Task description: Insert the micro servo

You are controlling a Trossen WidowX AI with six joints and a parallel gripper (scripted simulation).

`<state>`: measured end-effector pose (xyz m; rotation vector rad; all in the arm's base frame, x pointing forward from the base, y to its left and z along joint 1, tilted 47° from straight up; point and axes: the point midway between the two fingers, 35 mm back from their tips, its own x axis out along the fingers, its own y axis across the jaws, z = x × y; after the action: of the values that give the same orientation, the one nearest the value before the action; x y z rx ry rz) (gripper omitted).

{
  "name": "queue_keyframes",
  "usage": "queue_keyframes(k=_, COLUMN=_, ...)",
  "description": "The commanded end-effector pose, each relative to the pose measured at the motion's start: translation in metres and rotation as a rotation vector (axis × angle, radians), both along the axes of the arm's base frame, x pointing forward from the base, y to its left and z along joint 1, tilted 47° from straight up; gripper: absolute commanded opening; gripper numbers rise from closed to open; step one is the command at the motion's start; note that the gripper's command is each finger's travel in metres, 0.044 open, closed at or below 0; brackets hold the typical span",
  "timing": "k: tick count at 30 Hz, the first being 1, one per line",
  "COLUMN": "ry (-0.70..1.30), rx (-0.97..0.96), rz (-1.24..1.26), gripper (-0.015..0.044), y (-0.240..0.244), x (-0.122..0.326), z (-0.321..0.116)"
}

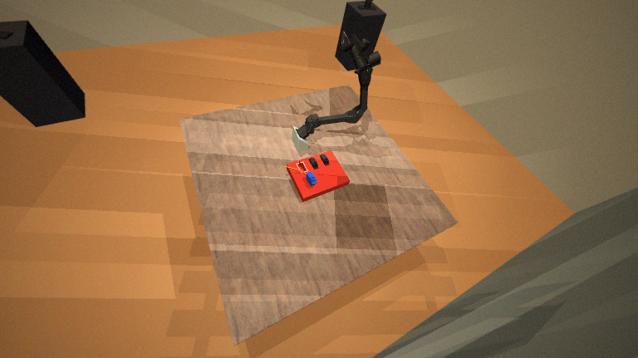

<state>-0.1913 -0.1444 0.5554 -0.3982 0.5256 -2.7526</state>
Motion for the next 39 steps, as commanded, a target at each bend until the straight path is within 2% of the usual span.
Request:
queue_keyframes(k=1, ry=-0.027, rx=0.094, rz=0.088, gripper=0.0440, y=-0.036, x=-0.001, z=-0.018)
queue_keyframes(k=9, ry=-0.076, rx=0.258, rz=0.276, gripper=0.0440, y=-0.101, x=0.012, z=-0.055)
queue_keyframes(k=18, ry=-0.118, rx=0.386, rz=0.456, gripper=0.0440, y=-0.153, x=0.040, z=-0.092)
queue_keyframes(k=25, ry=-0.131, rx=0.437, rz=0.523, gripper=0.0440, y=-0.170, x=0.053, z=-0.107)
queue_keyframes(k=39, ry=-0.173, rx=0.670, rz=0.779, gripper=0.0440, y=-0.224, x=0.115, z=-0.173)
